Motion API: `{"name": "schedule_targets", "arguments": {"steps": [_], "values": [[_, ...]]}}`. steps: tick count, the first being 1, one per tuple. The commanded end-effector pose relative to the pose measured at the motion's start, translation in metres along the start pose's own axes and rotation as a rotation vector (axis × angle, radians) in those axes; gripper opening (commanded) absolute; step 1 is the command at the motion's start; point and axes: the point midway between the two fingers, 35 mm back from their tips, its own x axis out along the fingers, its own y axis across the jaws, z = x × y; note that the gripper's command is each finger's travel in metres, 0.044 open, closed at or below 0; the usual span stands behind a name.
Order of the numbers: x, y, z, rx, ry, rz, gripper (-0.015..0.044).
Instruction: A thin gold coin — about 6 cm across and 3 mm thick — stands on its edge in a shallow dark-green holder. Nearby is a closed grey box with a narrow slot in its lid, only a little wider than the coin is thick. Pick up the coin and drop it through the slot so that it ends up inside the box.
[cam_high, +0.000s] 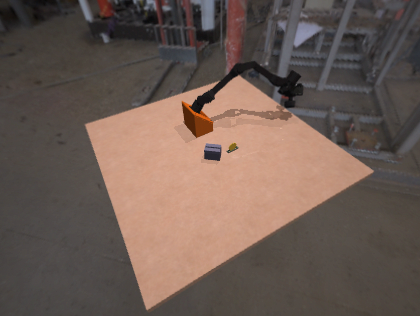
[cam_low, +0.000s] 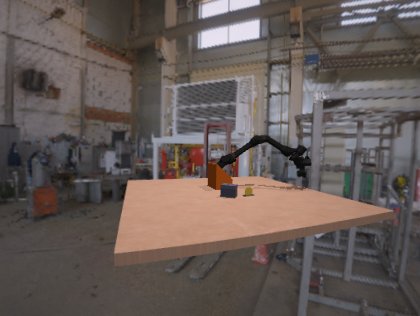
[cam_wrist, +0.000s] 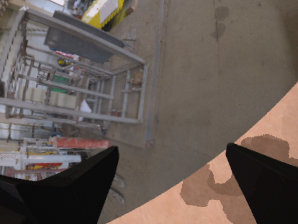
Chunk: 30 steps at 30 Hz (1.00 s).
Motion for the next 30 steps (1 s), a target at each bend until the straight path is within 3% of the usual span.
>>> {"name": "schedule_targets", "arguments": {"steps": [1,9,17,30], "values": [[-0.001,-0.003,0.000,-0.006,0.000,-0.007,0.0374],[-0.061,-0.115,0.007,-0.222,0.028,-0.278,0.0164],[-0.139,-0.206,-0.005,-0.401,0.141,-0.489,0.0161],[-0.265,-0.293,-0.058,-0.585,0.393,-0.657,0.0161]]}}
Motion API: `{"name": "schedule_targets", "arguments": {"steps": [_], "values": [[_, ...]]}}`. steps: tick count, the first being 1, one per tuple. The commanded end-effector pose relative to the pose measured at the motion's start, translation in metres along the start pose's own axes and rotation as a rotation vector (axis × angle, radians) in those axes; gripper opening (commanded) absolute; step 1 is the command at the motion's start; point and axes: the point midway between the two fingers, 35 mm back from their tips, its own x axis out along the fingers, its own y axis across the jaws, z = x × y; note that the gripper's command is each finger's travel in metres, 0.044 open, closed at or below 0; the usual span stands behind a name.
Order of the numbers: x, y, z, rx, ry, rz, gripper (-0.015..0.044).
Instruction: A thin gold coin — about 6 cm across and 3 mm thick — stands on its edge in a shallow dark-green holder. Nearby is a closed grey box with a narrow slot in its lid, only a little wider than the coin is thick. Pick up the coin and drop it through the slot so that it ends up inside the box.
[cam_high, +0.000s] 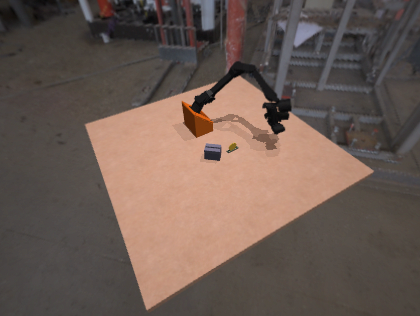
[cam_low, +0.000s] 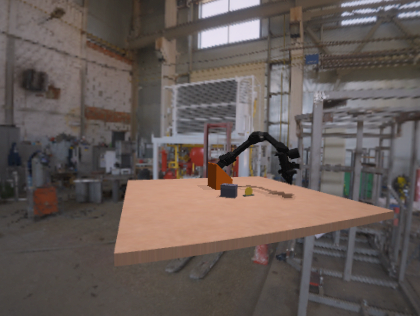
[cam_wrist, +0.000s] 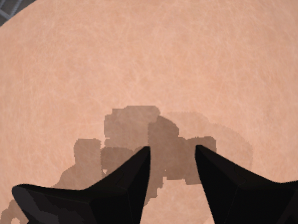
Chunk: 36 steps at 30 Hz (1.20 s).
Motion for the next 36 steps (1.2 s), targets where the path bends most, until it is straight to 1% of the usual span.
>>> {"name": "schedule_targets", "arguments": {"steps": [1,10,17,21,30,31,34,36], "values": [[-0.024,-0.032,-0.062,-0.096,0.108,-0.034,0.0161],[-0.068,-0.048,-0.151,-0.239,0.238,0.003,0.0161],[-0.103,-0.039,-0.212,-0.340,0.286,0.079,0.0161],[-0.120,-0.029,-0.239,-0.388,0.287,0.124,0.0161],[-0.121,-0.029,-0.240,-0.391,0.287,0.126,0.0161],[-0.118,-0.029,-0.241,-0.391,0.287,0.126,0.0161],[-0.090,-0.027,-0.250,-0.391,0.286,0.126,0.0161],[-0.087,-0.026,-0.251,-0.391,0.286,0.126,0.0161]]}}
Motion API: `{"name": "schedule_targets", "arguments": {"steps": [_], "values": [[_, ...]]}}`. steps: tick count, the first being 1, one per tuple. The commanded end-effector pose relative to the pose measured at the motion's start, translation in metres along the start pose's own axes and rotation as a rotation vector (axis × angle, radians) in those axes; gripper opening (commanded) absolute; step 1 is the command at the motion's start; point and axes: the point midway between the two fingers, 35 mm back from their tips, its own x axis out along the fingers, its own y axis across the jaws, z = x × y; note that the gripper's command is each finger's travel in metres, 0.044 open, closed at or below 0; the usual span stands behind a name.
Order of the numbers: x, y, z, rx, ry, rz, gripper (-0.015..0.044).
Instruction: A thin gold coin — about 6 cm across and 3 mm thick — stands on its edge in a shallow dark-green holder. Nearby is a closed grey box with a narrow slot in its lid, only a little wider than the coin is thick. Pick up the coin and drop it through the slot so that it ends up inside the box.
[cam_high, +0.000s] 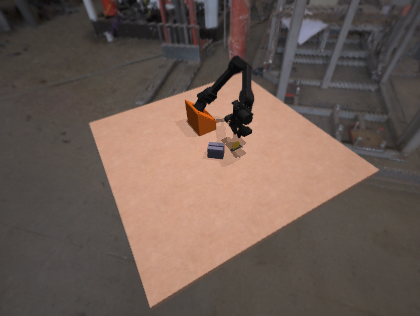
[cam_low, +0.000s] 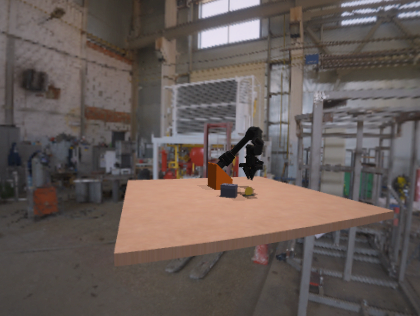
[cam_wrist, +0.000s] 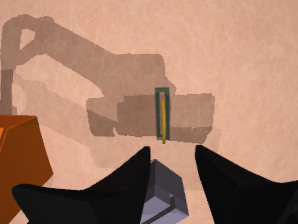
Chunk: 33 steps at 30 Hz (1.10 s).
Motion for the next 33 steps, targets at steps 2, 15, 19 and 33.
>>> {"name": "schedule_targets", "arguments": {"steps": [2,15,19,33], "values": [[0.016,0.004,-0.001,0.004,-0.002,0.011,0.0161],[0.038,0.004,-0.004,0.004,-0.002,0.011,0.0161],[0.044,0.003,-0.004,0.004,-0.002,0.011,0.0161],[0.067,0.004,-0.004,0.003,-0.003,0.011,0.0161]]}}
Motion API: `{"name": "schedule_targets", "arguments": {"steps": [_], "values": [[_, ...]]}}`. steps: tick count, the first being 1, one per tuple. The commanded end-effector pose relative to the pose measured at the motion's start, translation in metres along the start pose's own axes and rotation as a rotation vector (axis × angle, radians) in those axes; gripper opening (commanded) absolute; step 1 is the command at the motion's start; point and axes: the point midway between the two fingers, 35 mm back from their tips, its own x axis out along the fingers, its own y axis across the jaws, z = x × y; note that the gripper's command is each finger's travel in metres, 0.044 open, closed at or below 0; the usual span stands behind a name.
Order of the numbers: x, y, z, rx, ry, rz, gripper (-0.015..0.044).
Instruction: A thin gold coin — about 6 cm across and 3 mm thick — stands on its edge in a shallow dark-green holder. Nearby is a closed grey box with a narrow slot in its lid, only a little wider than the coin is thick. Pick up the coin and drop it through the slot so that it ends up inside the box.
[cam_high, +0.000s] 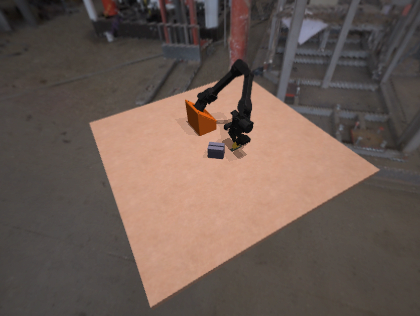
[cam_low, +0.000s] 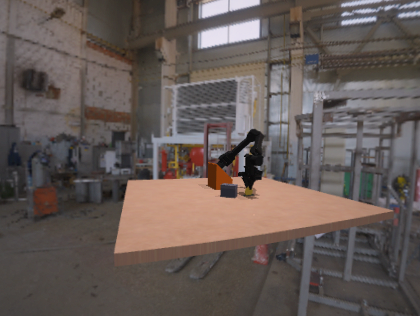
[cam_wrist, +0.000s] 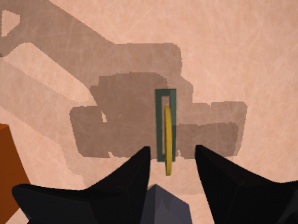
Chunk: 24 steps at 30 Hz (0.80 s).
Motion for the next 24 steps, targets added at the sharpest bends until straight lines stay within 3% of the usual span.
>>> {"name": "schedule_targets", "arguments": {"steps": [1,17,23,24], "values": [[0.009,0.002,0.000,0.005,-0.003,0.004,0.0161],[0.032,0.004,0.002,0.006,-0.005,0.004,0.0161],[0.032,0.004,0.002,0.006,-0.005,0.004,0.0003],[0.032,0.004,0.002,0.006,-0.005,0.004,0.0000]]}}
